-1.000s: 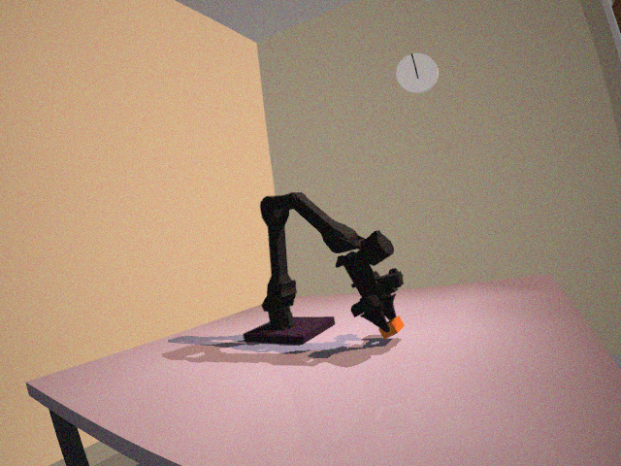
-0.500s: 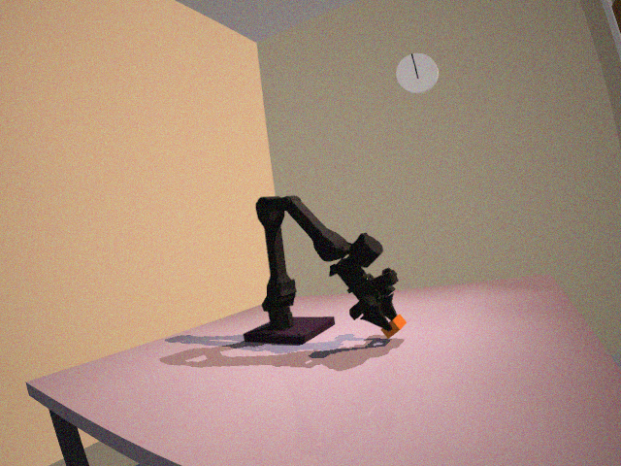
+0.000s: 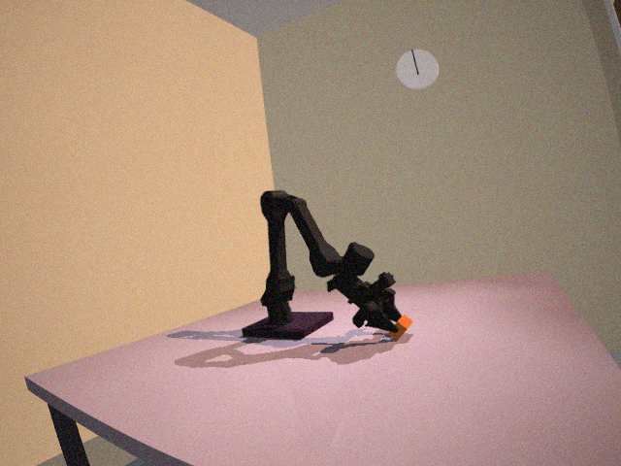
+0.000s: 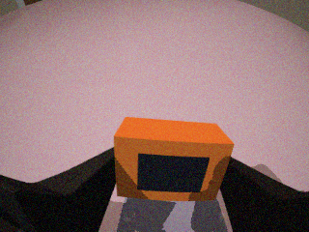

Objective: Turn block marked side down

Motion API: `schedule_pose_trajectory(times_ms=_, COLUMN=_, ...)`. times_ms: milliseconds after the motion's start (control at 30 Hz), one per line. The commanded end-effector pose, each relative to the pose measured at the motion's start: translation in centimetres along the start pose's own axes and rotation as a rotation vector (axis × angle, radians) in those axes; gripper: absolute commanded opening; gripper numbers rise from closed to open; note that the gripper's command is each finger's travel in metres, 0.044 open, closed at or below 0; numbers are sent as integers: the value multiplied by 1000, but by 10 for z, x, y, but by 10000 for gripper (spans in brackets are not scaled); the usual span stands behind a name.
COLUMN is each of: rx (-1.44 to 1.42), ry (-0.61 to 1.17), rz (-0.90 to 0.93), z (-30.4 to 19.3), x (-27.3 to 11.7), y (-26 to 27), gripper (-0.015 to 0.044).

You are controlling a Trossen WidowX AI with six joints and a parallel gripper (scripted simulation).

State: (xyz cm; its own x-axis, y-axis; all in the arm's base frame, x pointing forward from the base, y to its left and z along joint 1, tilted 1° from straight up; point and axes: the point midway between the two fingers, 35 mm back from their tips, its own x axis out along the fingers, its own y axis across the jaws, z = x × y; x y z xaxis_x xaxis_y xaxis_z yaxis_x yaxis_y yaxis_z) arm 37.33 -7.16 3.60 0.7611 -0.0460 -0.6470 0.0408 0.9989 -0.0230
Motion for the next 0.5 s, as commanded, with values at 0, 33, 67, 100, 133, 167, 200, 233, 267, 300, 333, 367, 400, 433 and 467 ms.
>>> schedule_pose_trajectory(times_ms=0, rx=7, ry=-34, rz=6, z=-10, x=3, y=1, gripper=0)
schedule_pose_trajectory(times_ms=33, rx=6, ry=-49, rz=6, z=-10, x=4, y=1, gripper=0)
schedule_pose_trajectory(times_ms=67, rx=6, ry=-64, rz=6, z=-11, x=4, y=1, gripper=0)
schedule_pose_trajectory(times_ms=100, rx=5, ry=-79, rz=7, z=-11, x=4, y=2, gripper=0)
schedule_pose_trajectory(times_ms=133, rx=5, ry=-94, rz=7, z=-12, x=4, y=2, gripper=0)
schedule_pose_trajectory(times_ms=167, rx=4, ry=-109, rz=7, z=-13, x=3, y=2, gripper=0)
schedule_pose_trajectory(times_ms=200, rx=3, ry=-123, rz=7, z=-13, x=3, y=2, gripper=0)
schedule_pose_trajectory(times_ms=233, rx=2, ry=-138, rz=8, z=-14, x=2, y=2, gripper=0)
schedule_pose_trajectory(times_ms=267, rx=2, ry=-153, rz=8, z=-14, x=2, y=3, gripper=0)
schedule_pose_trajectory(times_ms=300, rx=1, ry=-167, rz=8, z=-15, x=1, y=3, gripper=0)
schedule_pose_trajectory(times_ms=333, rx=1, ry=-181, rz=8, z=-16, x=0, y=3, gripper=0)
schedule_pose_trajectory(times_ms=367, rx=1, ry=-196, rz=8, z=-16, x=-1, y=3, gripper=0)
schedule_pose_trajectory(times_ms=400, rx=0, ry=-210, rz=8, z=-17, x=-2, y=3, gripper=0)
schedule_pose_trajectory(times_ms=433, rx=0, ry=-224, rz=8, z=-17, x=-3, y=3, gripper=0)
schedule_pose_trajectory(times_ms=467, rx=0, ry=-238, rz=8, z=-18, x=-5, y=3, gripper=0)
